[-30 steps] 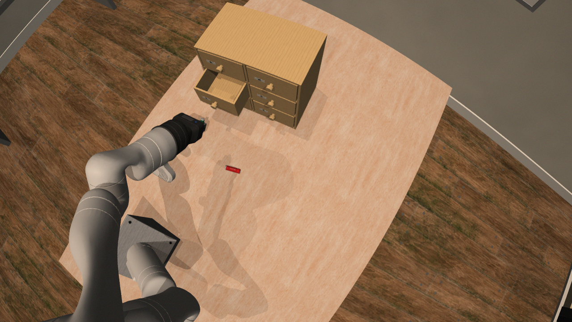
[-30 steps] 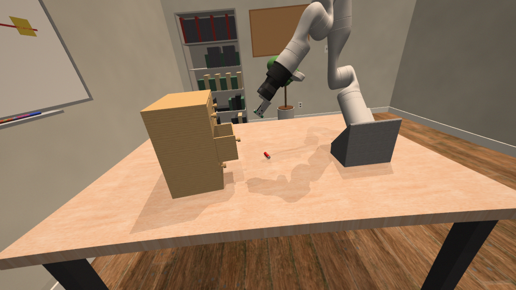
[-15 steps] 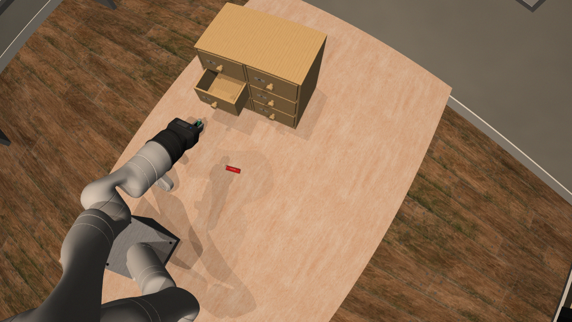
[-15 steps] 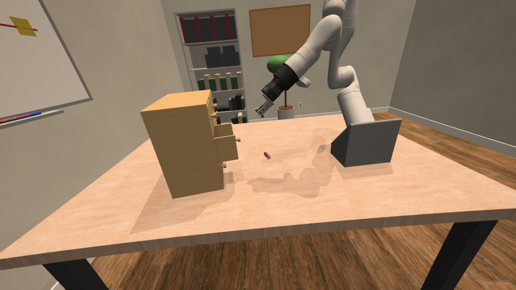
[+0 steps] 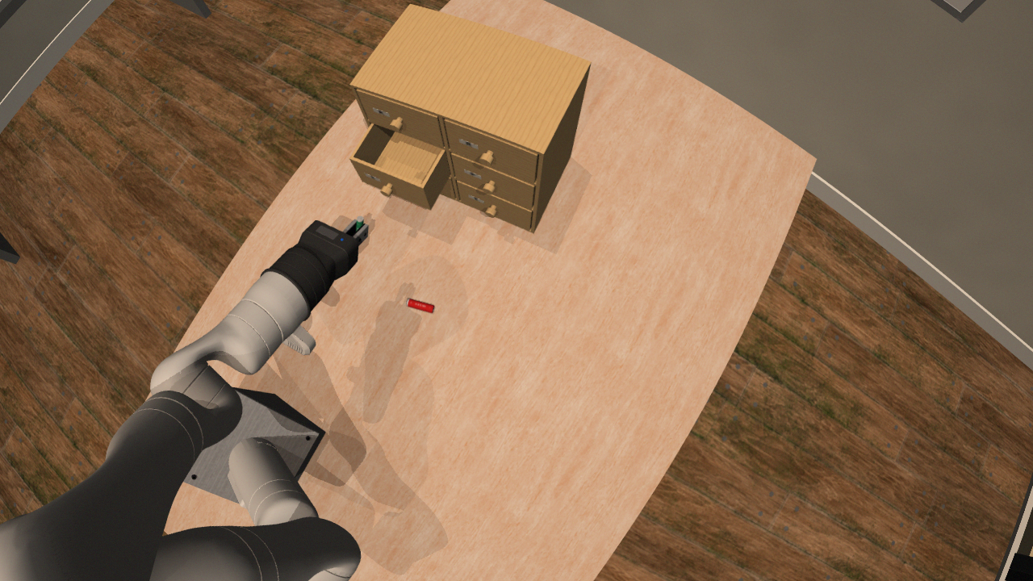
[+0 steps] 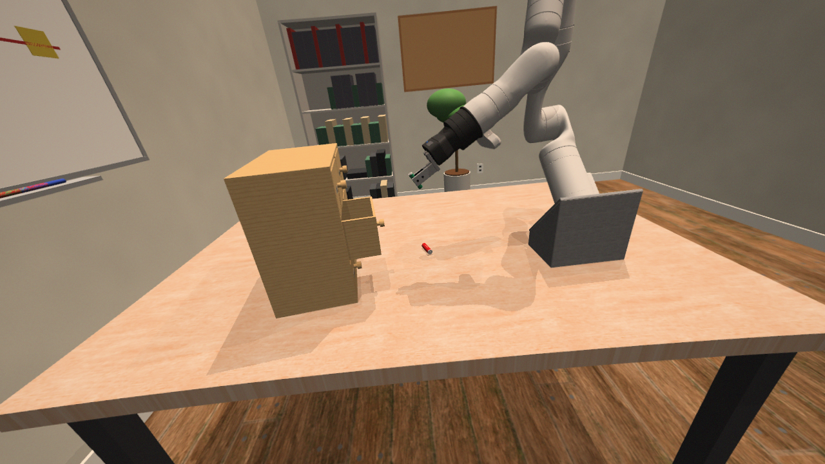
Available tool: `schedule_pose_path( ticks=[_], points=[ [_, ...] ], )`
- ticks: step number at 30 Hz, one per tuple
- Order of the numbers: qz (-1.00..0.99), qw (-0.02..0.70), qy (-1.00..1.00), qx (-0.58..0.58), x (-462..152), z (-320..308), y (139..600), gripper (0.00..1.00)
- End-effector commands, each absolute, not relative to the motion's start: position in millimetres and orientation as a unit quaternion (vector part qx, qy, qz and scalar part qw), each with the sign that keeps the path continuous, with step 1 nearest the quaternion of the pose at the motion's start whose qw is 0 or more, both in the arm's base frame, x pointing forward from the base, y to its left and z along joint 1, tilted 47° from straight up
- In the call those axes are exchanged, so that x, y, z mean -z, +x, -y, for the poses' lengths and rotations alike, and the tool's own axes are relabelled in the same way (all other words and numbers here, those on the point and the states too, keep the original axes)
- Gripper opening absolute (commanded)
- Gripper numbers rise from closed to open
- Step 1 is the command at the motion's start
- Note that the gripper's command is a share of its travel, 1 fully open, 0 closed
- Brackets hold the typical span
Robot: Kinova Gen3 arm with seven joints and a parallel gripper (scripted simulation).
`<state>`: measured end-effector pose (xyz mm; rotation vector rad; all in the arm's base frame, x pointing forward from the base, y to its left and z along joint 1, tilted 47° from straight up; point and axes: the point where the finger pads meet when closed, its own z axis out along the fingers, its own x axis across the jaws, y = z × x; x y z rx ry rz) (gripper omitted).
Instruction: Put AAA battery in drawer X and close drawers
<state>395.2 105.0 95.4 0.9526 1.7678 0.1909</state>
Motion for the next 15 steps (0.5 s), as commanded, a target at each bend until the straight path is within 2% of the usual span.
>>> schedule_pose_path(
  ticks=[1,15],
  points=[
    [-0.743,0.536,0.394,-0.080,-94.2,-101.9,393.9,0.24],
    [-0.744,0.537,0.388,-0.091,-92.9,-103.8,393.0,0.24]
  ],
)
